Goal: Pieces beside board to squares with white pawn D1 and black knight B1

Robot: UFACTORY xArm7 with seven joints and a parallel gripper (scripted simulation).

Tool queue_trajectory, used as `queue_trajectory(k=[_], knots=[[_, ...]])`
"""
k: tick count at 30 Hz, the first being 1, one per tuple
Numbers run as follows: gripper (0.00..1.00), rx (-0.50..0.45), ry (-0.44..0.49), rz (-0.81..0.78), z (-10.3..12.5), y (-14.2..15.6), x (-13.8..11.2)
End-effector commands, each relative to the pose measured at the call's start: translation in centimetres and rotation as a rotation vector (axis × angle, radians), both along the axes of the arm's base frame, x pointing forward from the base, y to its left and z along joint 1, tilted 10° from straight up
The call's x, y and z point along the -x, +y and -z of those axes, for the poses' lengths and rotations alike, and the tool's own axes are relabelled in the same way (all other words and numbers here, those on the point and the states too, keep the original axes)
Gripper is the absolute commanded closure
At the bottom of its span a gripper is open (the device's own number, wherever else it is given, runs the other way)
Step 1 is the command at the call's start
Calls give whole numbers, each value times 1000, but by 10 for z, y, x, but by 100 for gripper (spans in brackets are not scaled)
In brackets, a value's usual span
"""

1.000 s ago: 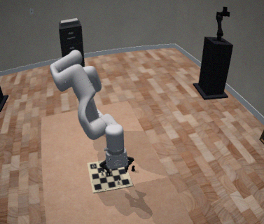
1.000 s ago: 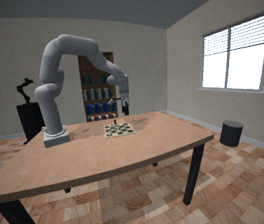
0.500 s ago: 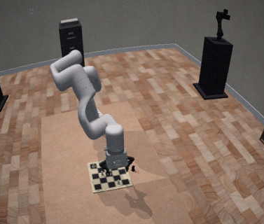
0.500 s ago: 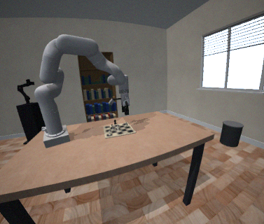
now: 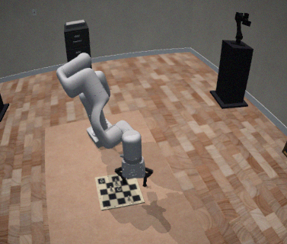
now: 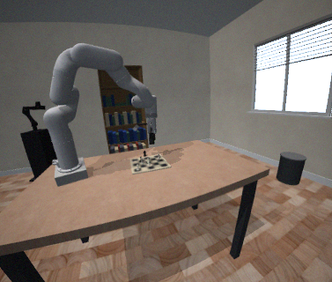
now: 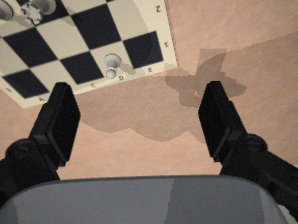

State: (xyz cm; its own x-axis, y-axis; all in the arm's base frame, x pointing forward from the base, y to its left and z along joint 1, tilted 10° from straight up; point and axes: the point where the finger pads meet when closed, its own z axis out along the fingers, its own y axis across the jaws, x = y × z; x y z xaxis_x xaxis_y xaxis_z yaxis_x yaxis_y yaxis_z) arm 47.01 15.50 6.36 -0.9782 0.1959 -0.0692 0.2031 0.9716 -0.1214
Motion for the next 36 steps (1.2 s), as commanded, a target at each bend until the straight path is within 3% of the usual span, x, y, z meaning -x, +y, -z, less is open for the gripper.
queue_trajectory(k=[1, 9, 13, 14, 36], knots=[[0, 7, -58, 229, 4, 22, 17], [0, -14, -111, 601, 13, 53, 54], [0, -16, -115, 627, 14, 55, 56], [63, -16, -115, 627, 14, 55, 56], [63, -16, -115, 627, 14, 55, 56]])
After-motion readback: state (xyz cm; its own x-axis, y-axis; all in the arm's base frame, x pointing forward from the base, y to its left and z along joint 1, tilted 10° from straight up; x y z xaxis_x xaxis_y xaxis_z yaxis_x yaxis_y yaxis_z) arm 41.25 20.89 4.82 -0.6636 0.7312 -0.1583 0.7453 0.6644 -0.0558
